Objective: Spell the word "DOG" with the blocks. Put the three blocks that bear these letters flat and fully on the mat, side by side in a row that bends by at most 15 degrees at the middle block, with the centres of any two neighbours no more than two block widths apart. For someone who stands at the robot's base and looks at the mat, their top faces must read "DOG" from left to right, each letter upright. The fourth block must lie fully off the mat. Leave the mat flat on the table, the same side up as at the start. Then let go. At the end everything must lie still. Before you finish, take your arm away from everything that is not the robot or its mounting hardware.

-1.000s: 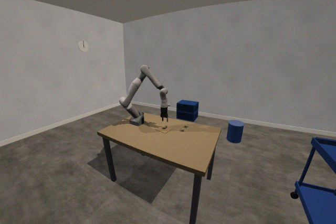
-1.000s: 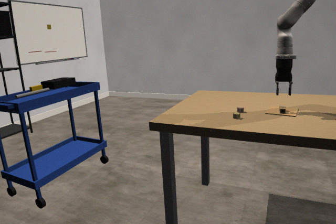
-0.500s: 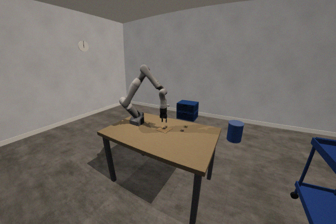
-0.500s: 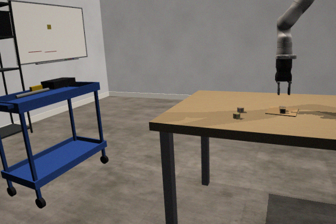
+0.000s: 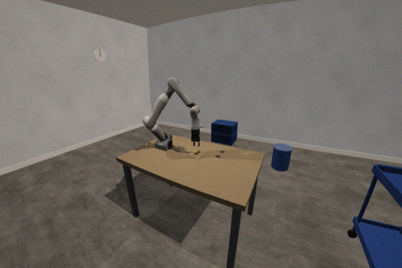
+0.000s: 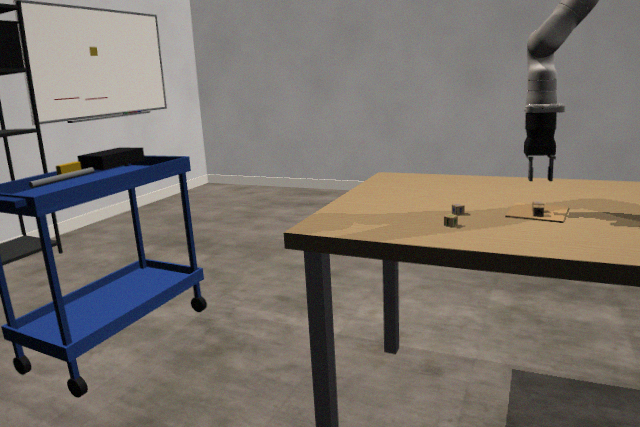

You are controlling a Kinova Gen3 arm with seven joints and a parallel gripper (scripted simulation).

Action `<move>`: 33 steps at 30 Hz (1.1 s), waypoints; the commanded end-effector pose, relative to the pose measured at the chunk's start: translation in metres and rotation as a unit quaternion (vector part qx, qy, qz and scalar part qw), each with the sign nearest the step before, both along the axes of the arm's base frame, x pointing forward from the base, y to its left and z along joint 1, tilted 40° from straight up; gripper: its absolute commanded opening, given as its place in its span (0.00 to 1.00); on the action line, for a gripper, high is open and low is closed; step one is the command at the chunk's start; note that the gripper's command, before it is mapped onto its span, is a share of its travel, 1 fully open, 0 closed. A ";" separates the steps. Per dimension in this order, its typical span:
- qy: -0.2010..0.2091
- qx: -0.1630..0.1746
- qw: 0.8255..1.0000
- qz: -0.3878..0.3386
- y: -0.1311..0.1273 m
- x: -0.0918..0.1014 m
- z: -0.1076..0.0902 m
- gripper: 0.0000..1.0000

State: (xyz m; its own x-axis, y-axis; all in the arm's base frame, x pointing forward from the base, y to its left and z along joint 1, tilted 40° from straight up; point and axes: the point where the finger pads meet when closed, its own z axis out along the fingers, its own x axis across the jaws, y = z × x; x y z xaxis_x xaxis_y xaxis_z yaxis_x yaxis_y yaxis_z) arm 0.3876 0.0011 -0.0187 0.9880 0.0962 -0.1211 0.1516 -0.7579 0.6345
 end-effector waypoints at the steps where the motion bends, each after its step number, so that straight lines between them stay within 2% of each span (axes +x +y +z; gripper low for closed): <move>1: -0.001 0.000 1.000 0.001 0.001 0.000 0.000 0.86; 21: -0.001 0.000 1.000 0.000 -0.001 0.000 -0.001 0.86; 33: -0.001 0.000 1.000 0.000 -0.009 0.000 -0.011 0.86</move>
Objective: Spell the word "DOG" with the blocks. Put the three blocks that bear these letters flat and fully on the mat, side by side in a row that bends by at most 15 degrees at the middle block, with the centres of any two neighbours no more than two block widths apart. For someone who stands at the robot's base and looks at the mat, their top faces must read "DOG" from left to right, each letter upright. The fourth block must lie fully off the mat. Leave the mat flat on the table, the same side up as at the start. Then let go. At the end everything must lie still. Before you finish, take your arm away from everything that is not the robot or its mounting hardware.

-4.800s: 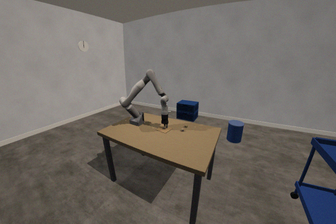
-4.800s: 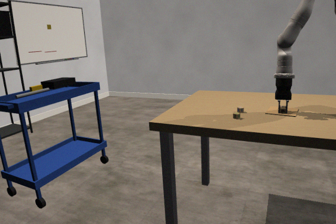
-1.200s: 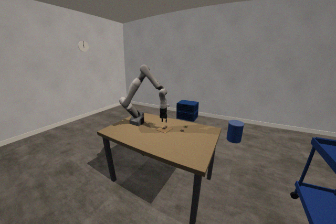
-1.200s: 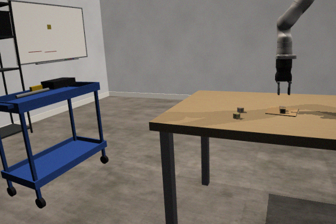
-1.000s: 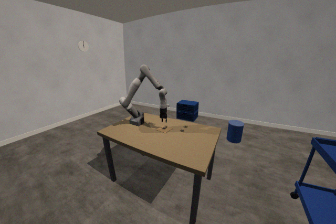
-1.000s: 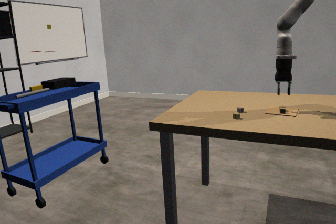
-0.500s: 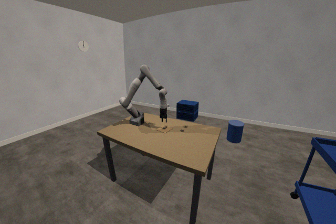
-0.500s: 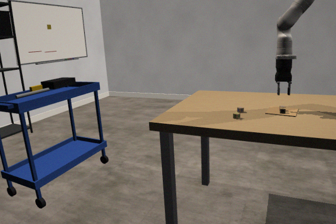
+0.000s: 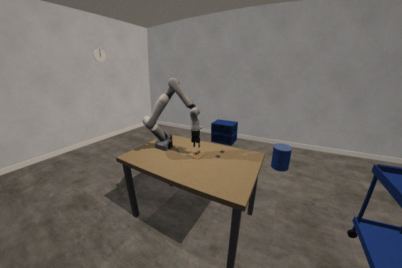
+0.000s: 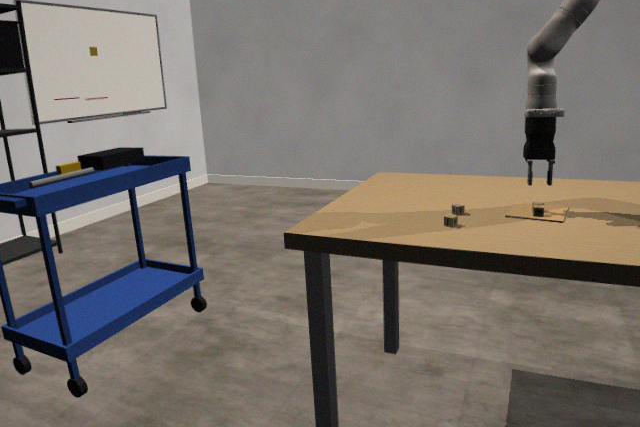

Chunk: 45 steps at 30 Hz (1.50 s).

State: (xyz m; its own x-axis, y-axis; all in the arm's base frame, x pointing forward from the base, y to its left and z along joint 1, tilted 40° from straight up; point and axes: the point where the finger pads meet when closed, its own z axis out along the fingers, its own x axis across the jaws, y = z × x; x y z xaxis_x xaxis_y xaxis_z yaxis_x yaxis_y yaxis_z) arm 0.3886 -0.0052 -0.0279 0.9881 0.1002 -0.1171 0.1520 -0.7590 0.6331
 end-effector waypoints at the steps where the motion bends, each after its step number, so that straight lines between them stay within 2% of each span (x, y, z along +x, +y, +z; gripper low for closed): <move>1: 0.001 -0.001 1.000 -0.002 -0.004 -0.001 -0.003 0.86; 20: 0.001 -0.001 1.000 -0.002 -0.022 -0.001 -0.022 0.86; 45: 0.001 -0.001 1.000 -0.002 -0.028 -0.001 -0.029 0.86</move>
